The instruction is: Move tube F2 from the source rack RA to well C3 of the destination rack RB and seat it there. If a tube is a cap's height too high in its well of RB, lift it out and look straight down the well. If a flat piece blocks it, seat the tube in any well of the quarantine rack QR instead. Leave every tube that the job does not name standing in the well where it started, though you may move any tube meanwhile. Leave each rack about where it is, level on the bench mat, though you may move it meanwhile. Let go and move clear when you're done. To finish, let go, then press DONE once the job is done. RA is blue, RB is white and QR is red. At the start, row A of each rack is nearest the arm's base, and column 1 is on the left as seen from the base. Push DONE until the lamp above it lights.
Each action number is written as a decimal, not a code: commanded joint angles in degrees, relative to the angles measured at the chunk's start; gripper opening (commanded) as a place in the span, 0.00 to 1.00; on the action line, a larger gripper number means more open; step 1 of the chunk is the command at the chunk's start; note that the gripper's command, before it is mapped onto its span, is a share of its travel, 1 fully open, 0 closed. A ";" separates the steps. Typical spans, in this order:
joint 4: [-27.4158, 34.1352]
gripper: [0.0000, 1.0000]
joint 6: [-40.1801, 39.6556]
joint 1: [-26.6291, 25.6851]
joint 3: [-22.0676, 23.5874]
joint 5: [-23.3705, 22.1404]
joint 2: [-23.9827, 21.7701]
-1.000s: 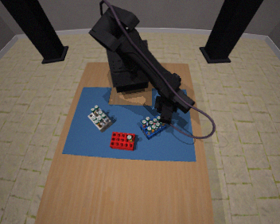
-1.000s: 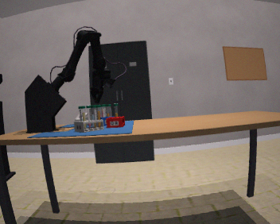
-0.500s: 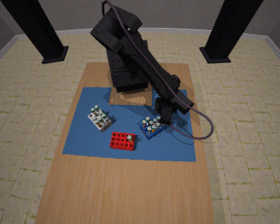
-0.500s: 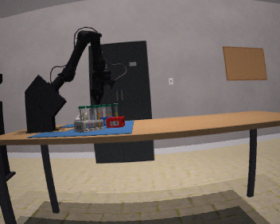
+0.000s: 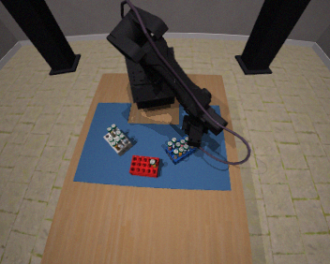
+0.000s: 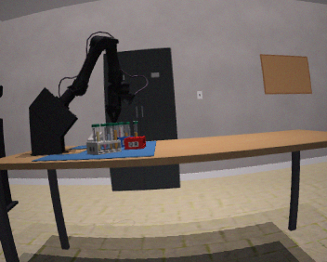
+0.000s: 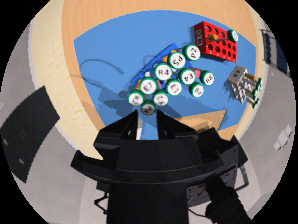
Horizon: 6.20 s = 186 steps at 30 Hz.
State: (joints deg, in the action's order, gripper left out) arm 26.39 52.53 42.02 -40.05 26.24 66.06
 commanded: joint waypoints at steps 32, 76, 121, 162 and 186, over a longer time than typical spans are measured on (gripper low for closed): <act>-3.87 0.30 -1.20 -1.16 1.00 -0.84 1.67; 0.46 0.00 0.38 0.75 -1.14 0.43 -1.61; 12.21 0.00 5.08 5.94 -4.33 3.54 -7.96; 18.17 0.00 10.81 11.88 2.84 6.90 -15.56; 20.49 0.00 15.16 16.12 9.48 9.12 -22.05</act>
State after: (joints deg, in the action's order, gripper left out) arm 45.25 66.48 56.93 -31.83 34.04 45.78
